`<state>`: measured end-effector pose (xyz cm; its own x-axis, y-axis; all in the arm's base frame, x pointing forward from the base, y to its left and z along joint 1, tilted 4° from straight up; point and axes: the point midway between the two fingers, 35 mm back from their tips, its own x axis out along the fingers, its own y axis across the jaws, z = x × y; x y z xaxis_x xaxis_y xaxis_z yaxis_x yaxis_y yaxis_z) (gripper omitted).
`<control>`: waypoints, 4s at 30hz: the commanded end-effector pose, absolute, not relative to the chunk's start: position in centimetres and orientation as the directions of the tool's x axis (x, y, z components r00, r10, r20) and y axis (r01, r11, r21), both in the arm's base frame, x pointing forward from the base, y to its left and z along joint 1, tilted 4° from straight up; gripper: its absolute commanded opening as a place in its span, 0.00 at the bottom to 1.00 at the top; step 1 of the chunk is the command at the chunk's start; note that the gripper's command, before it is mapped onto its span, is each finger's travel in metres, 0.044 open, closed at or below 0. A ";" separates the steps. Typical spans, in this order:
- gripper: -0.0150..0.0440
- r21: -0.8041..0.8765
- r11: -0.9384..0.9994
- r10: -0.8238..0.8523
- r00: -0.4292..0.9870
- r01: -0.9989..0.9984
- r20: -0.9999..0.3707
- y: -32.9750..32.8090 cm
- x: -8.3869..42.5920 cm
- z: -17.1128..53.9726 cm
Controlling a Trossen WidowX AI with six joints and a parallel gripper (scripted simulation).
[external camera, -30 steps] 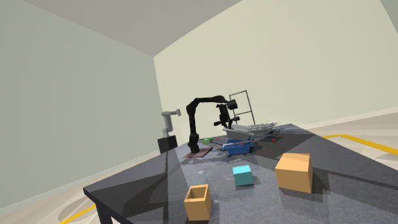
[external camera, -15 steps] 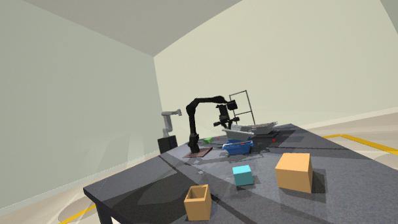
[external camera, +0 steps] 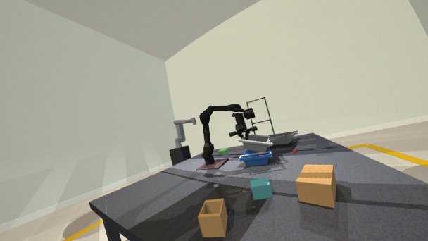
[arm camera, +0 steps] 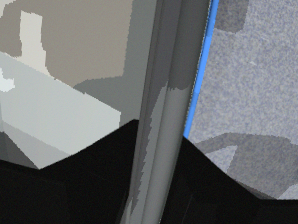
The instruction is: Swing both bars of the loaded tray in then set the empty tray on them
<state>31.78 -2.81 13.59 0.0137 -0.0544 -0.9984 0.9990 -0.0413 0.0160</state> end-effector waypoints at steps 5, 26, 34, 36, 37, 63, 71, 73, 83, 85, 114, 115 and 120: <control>0.25 -0.006 -0.054 -0.054 -0.009 0.999 -0.999 -3.2 31.2 13.1; 0.25 -0.006 -0.054 -0.054 -0.009 0.999 -0.999 -3.2 31.2 13.1; 0.25 -0.006 -0.054 -0.054 -0.009 0.999 -0.999 -3.2 31.2 13.1; 0.25 -0.006 -0.054 -0.054 -0.009 0.999 -0.999 -3.2 31.2 13.1; 0.25 -0.006 -0.054 -0.054 -0.009 0.999 -0.999 -3.2 31.2 13.1; 0.25 -0.007 -0.054 -0.054 -0.010 0.999 -0.998 -3.4 30.9 12.4; 0.25 -0.007 -0.054 -0.054 -0.010 0.999 -0.998 -3.4 30.9 12.4; 0.25 -0.007 -0.054 -0.054 -0.010 0.999 -0.998 -3.4 30.9 12.4; 0.25 -0.007 -0.054 -0.054 -0.010 0.999 -0.998 -3.4 30.9 12.4; 0.25 -0.007 -0.054 -0.054 -0.010 0.999 -0.998 -3.4 30.9 12.4; 0.25 -0.007 -0.054 -0.054 -0.010 0.999 -0.998 -3.4 30.9 12.4; 0.25 -0.007 -0.054 -0.054 -0.010 0.999 -0.998 -3.4 30.9 12.4; 0.25 0.014 -0.038 -0.051 0.012 0.999 -0.999 -3.0 31.3 12.8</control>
